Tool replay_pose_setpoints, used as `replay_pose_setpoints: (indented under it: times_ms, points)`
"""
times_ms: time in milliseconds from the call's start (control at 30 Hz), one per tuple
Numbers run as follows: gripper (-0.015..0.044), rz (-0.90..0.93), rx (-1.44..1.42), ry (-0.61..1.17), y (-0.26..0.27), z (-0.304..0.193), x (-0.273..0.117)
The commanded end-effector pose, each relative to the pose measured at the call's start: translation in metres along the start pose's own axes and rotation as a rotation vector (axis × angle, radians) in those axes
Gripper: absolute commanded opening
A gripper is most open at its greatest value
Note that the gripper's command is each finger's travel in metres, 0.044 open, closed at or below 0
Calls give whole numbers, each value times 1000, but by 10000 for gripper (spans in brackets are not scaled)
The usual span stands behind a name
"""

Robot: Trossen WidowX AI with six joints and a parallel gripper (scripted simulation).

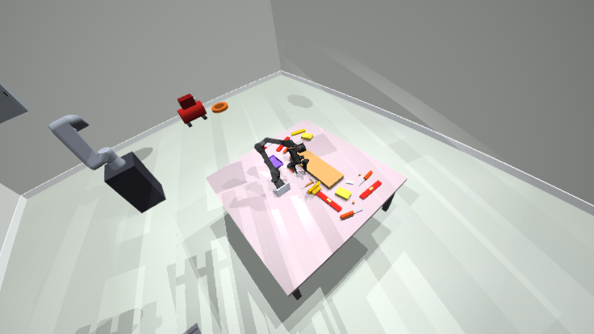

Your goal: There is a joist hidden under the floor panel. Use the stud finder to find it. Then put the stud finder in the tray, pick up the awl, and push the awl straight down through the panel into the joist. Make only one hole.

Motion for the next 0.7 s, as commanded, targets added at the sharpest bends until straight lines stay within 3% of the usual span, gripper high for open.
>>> replay_pose_setpoints:
  times_ms: [0, 367, 667]
  points:
    - [440, 93, -154, -25, -26, 2, 12]
    - [440, 333, -728, -273, -108, -9, 80]
    - [440, 358, -1110, -601, -147, -34, 161]
Point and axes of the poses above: the point midway between the two fingers, 35 mm back from their tips, its own x axis out along the fingers, its own y axis across the jaws, z = x × y, the point moved 8 cm from there along -x, back along the fingers, and after that the axes turned 6 degrees about x, right-handed, at the moved point
